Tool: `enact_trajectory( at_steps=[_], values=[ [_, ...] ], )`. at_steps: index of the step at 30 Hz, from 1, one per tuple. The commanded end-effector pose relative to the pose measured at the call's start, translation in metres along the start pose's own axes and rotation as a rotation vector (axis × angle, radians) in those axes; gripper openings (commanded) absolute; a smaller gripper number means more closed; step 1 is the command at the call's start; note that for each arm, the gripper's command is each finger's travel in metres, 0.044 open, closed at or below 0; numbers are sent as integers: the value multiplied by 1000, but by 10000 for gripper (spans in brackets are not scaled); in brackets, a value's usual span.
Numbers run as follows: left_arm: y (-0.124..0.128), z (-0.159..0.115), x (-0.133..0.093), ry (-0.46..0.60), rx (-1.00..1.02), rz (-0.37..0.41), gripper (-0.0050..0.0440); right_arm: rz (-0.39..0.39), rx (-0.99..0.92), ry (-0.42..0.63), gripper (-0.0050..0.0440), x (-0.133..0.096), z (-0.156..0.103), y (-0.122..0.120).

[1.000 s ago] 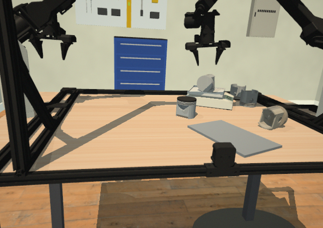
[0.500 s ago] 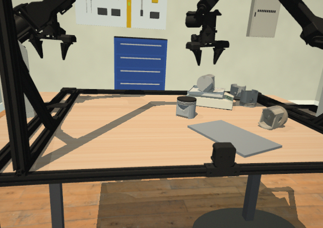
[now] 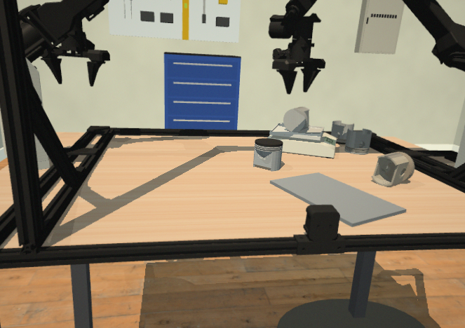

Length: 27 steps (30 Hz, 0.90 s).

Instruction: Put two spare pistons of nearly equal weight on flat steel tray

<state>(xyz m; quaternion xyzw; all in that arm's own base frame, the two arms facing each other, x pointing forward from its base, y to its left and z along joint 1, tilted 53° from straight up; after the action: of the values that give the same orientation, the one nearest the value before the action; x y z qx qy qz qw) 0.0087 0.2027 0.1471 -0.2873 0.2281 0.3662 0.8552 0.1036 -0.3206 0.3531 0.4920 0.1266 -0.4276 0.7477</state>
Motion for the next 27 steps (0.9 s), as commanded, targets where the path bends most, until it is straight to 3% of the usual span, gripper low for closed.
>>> enact_trajectory(
  at_steps=[1,8,12,27],
  values=[
    [0,0,0,-1,1,-3,440,18,-103,2,378,-1,-1,0],
    [0,0,0,-1,1,-3,440,39,-288,5,378,-1,-1,-1],
    [0,0,0,-1,1,-3,440,41,-295,6,378,0,-5,-4],
    [0,0,0,-1,1,-3,440,41,-295,6,378,0,-69,-43]
  ],
)
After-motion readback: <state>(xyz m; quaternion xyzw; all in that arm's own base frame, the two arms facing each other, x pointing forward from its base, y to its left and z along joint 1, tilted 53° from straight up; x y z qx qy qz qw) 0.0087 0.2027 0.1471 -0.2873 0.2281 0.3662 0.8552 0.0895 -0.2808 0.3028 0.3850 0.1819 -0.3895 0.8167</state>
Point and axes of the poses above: on each arm, the point midway between the two fingers, 35 mm back from their tips, its own x axis out along the fingers, its own y axis across the jaws, z = x × y, the point moved 4 cm from there along -x, back along the fingers, and after that the axes turned 14 degrees about x, right-handed, at the moved point
